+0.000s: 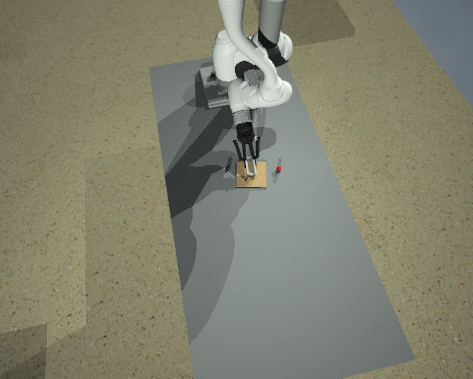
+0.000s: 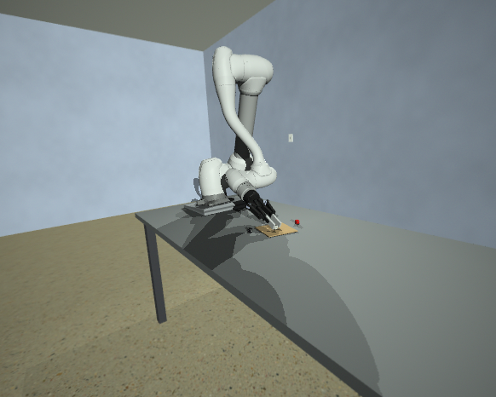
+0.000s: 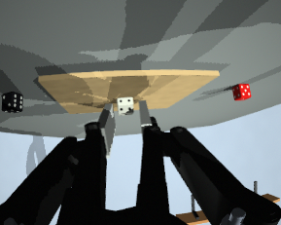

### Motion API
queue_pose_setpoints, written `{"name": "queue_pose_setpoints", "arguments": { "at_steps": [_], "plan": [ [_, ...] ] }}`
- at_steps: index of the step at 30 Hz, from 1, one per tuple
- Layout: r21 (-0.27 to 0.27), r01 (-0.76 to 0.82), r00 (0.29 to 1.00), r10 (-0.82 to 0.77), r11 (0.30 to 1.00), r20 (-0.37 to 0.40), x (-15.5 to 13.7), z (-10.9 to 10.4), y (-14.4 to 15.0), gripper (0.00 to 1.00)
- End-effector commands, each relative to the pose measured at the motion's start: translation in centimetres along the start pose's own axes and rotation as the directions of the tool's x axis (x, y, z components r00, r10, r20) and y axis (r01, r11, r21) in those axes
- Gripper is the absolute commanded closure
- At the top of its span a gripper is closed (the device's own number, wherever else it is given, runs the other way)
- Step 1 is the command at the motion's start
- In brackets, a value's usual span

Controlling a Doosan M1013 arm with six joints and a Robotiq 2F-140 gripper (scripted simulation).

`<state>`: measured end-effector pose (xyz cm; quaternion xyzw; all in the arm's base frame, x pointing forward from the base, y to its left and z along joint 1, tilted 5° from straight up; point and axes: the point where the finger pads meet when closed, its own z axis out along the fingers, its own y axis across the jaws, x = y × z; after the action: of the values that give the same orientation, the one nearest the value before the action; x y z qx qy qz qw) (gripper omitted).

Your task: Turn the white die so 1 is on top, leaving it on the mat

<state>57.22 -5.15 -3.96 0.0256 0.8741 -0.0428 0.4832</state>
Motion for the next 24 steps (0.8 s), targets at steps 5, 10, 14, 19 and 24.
{"name": "queue_pose_setpoints", "arguments": {
  "at_steps": [5,10,14,19,24],
  "plan": [
    [0.000,0.000,1.000,0.000,1.000,0.000,0.0,0.0,0.0,0.81],
    [0.000,0.000,1.000,0.000,1.000,0.000,0.0,0.0,0.0,0.81],
    [0.000,0.000,1.000,0.000,1.000,0.000,0.0,0.0,0.0,0.81],
    [0.000,0.000,1.000,0.000,1.000,0.000,0.0,-0.2,0.0,0.81],
    [0.000,0.000,1.000,0.000,1.000,0.000,0.0,-1.5,0.0,0.81]
  ]
}}
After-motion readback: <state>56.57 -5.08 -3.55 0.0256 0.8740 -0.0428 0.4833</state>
